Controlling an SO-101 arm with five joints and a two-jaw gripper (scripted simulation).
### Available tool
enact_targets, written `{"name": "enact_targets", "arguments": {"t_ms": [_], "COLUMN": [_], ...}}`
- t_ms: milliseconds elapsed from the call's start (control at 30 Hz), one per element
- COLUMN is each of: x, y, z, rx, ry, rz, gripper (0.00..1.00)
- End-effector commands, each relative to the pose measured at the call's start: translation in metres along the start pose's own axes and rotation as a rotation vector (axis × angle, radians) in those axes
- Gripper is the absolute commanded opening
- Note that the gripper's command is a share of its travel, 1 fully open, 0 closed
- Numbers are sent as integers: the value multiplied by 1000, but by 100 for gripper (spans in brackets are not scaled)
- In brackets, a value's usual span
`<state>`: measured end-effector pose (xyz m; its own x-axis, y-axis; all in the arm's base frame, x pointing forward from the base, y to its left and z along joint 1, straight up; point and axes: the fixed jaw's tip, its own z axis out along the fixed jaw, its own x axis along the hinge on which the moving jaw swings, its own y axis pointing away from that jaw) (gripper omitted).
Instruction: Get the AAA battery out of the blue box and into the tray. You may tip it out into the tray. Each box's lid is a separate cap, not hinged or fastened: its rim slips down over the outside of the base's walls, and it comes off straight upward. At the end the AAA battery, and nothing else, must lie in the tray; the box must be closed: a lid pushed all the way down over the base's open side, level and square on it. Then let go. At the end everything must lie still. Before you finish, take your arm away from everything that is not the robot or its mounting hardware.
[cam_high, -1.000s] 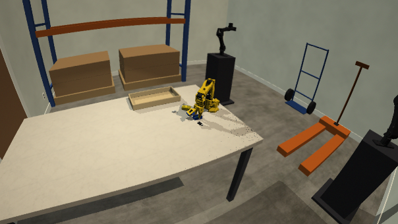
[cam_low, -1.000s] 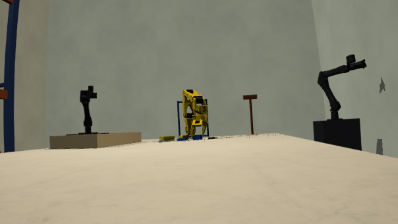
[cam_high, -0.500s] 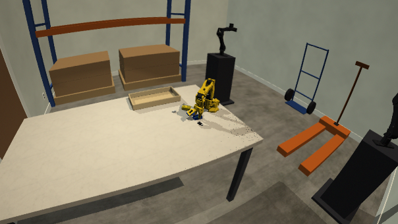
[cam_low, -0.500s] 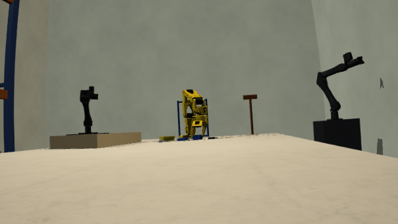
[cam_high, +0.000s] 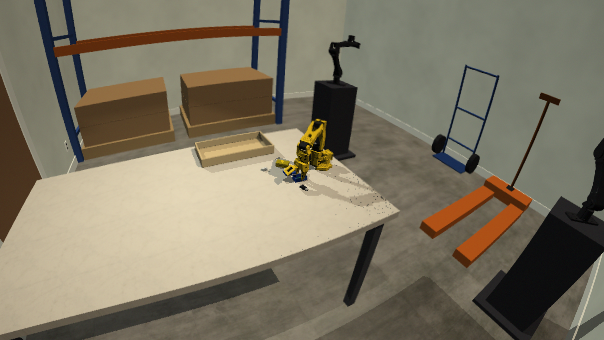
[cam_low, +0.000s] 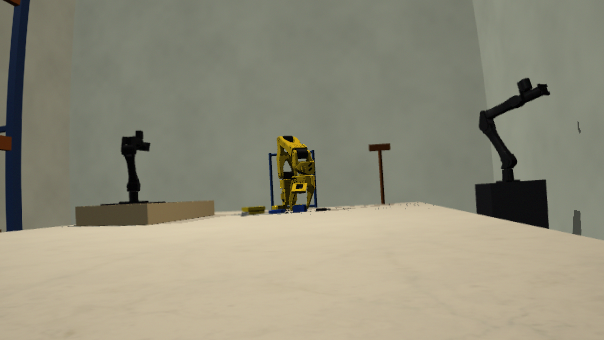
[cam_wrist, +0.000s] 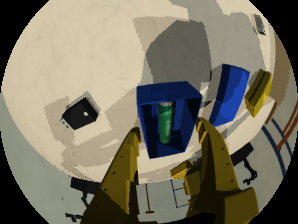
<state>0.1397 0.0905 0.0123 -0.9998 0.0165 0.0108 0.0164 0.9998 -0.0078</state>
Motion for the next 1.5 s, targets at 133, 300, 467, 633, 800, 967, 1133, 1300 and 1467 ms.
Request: {"name": "enact_targets", "arguments": {"t_ms": [133,300,467,633,800,967,1133,1300,1467], "x": [-1,-1,-1,-1,-1,-1,-1,-1,-1], "y": [2,2,2,2,2,2,2,2,2], "z": [-1,-1,-1,-1,-1,-1,-1,-1,-1], "rx": [-8,-8,-8,-8,-8,-8,-8,-8,-8], "ry": [-11,-11,-11,-11,-11,-11,-11,-11,-11], "rz": [2,2,2,2,2,2,2,2,2], "gripper": [27,25,23,21,19,19,19,19,19]}}
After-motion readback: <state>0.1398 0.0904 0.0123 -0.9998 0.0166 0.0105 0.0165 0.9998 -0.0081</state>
